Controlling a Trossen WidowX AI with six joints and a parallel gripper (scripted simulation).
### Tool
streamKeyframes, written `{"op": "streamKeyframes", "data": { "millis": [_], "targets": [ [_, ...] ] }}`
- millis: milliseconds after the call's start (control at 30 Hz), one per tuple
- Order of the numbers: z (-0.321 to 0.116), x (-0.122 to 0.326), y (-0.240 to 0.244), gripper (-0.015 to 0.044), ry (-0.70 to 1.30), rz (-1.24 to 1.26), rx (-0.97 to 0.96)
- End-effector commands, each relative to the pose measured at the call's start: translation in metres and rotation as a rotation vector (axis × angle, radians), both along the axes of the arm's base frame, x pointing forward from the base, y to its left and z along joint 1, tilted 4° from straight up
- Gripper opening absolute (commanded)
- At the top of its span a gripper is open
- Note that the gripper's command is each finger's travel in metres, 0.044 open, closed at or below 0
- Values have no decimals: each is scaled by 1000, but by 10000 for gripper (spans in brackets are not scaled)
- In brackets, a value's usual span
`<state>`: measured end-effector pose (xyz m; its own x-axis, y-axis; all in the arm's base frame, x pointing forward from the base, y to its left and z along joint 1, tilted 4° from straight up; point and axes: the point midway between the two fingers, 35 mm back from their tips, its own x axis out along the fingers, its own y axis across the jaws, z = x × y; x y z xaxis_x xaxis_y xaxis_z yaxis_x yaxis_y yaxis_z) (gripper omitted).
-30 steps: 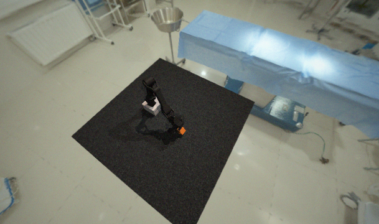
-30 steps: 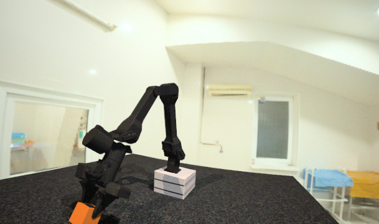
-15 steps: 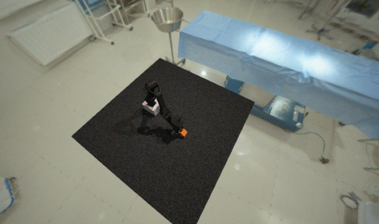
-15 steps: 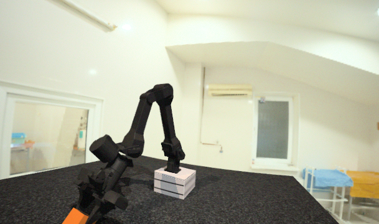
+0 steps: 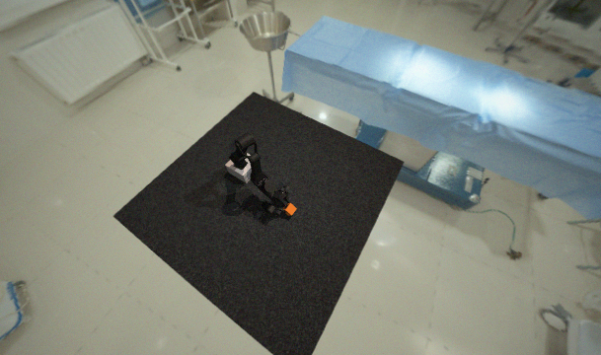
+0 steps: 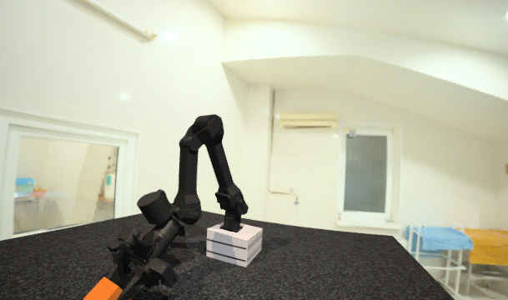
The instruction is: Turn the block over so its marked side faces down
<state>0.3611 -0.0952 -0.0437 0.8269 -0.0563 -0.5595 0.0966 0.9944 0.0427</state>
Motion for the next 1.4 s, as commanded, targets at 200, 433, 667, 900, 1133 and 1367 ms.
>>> {"op": "streamKeyframes", "data": {
  "millis": [200, 433, 667, 900, 1133, 1367],
  "targets": [
    [3, -9, 4, 0, -76, 3, 0],
    [4, -9, 4, 0, -85, 3, -1],
    [4, -9, 4, 0, -85, 3, -1],
    [4, -9, 4, 184, -85, 3, -1],
    [4, -9, 4, 368, -85, 3, -1],
    [4, -9, 4, 440, -85, 3, -1]
  ]
}}
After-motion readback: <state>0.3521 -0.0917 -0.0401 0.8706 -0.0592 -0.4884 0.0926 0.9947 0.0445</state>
